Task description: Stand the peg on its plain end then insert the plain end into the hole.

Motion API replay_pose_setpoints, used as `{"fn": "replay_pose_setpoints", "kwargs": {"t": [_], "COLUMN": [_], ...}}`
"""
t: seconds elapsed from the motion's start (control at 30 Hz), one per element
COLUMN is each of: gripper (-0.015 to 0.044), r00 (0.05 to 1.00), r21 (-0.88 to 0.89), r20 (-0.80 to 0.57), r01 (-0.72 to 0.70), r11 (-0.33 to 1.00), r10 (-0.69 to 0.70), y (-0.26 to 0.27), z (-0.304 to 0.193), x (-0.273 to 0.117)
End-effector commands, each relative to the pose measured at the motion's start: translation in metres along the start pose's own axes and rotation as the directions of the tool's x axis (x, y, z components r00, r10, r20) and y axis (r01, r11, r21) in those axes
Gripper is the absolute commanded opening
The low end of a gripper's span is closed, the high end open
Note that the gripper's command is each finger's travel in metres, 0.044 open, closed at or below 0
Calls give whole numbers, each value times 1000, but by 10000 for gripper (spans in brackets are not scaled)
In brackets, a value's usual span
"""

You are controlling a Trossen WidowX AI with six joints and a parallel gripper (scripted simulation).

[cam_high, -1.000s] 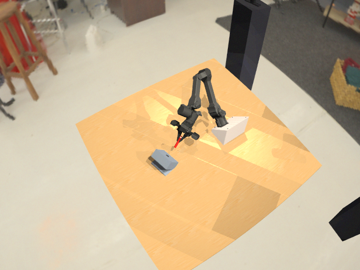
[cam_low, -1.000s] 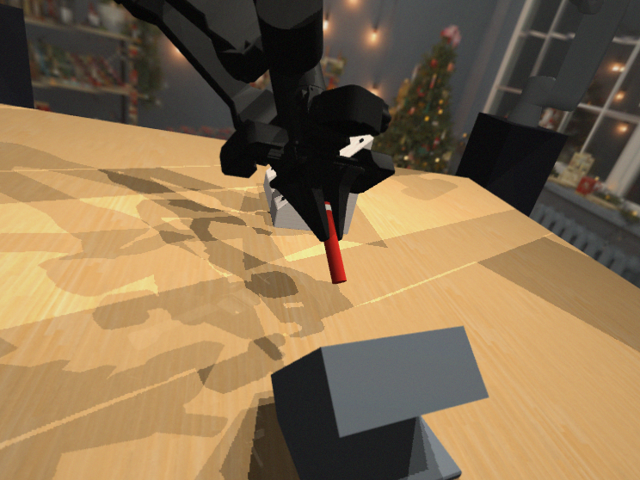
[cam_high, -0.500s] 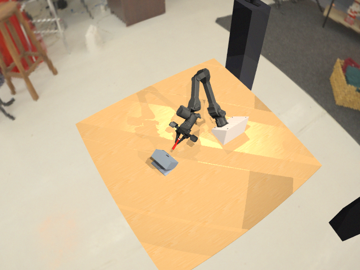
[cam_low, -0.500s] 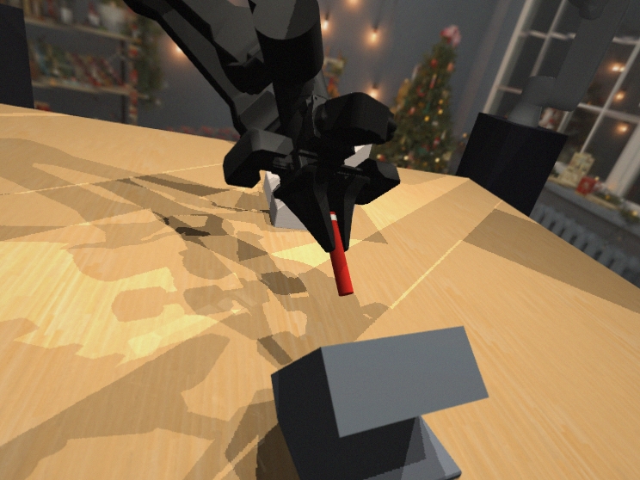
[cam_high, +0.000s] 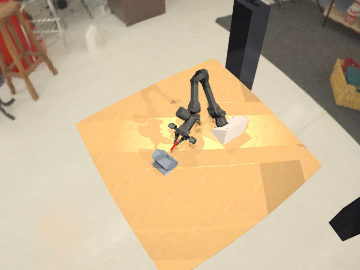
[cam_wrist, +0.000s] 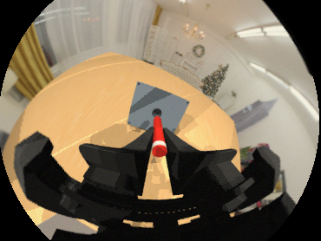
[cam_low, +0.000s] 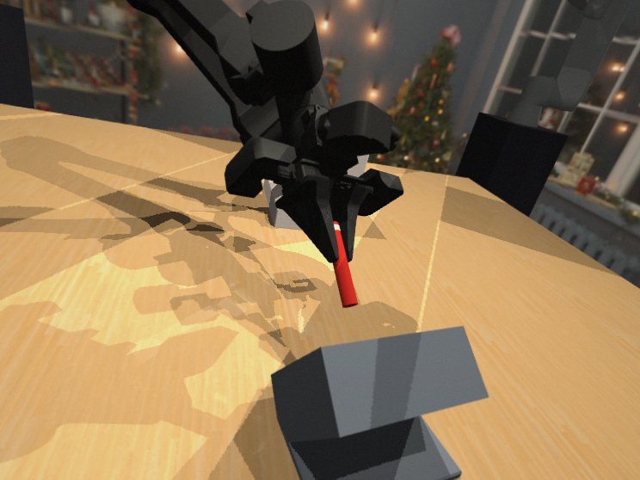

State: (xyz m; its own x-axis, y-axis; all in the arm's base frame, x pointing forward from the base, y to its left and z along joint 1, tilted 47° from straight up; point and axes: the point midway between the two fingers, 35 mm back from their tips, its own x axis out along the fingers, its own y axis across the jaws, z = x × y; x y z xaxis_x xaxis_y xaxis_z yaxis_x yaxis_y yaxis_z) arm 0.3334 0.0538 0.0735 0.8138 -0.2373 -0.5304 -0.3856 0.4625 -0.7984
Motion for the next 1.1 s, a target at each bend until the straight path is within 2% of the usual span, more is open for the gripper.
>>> {"fn": "replay_pose_setpoints", "kwargs": {"t": [0.0, 1.07], "gripper": [0, 0], "r00": [1000, 999], "r21": [-6, 8], "r20": [6, 32], "r01": [-3, 19], "r11": [1000, 1000], "r10": [3, -20], "y": [2, 1], "z": [-1, -1], "x": [3, 29]}}
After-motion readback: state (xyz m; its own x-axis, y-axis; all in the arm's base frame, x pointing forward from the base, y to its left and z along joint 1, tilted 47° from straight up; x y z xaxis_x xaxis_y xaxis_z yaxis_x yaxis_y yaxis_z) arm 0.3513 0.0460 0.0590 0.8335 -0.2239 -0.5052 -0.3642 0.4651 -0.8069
